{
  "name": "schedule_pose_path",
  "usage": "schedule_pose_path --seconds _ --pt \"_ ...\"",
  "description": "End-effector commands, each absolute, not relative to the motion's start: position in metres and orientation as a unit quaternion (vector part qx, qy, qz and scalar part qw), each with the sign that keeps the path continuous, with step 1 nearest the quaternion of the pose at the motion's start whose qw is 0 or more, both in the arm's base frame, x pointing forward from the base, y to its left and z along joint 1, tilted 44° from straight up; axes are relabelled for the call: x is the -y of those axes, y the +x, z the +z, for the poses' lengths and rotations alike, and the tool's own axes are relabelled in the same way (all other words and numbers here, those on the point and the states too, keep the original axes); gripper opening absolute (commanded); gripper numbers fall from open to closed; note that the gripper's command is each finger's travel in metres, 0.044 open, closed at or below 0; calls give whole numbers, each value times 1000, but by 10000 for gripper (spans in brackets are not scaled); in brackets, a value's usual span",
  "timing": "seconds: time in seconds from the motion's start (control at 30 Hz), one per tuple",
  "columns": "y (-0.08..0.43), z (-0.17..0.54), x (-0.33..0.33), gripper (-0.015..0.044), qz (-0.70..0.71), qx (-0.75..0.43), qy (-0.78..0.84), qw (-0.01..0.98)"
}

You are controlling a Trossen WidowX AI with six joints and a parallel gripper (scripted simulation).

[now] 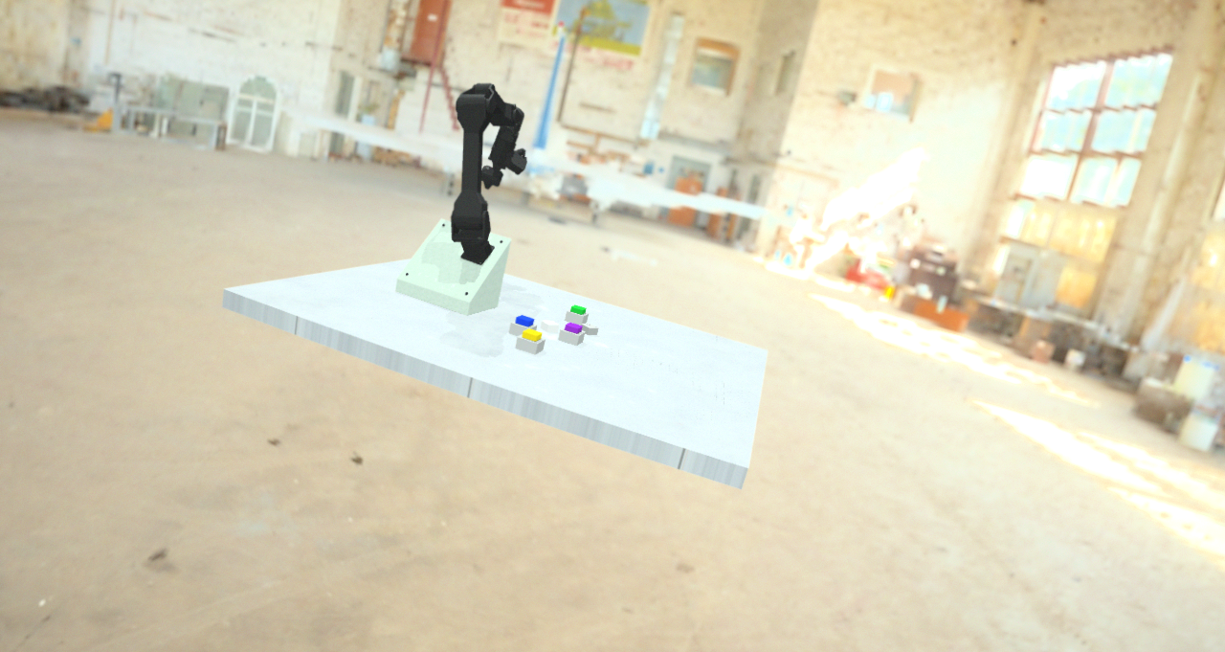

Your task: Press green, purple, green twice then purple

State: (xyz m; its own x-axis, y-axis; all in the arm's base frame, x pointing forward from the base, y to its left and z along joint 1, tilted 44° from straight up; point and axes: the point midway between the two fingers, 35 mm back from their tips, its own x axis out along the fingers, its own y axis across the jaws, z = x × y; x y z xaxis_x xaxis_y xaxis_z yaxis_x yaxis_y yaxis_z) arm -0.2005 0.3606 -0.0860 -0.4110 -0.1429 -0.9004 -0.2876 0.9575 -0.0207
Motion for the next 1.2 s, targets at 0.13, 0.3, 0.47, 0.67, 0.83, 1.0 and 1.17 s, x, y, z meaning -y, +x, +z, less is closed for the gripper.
schedule_pose_path --seconds 0.13,0.3,0.47,0.67,0.83,1.0,1.17 --pt "-64 -103 -365 400 22 -775 -114 621" --pt "12 -107 -347 400 -17 -739 -124 662" --pt "84 -107 -314 400 -65 -705 -148 690" --pt "159 -100 -257 400 -129 -673 -196 701" --pt "208 -90 -196 400 -184 -657 -248 688" --pt "237 -79 -145 400 -224 -652 -292 663" --pt "237 -79 -145 400 -224 -652 -292 663"
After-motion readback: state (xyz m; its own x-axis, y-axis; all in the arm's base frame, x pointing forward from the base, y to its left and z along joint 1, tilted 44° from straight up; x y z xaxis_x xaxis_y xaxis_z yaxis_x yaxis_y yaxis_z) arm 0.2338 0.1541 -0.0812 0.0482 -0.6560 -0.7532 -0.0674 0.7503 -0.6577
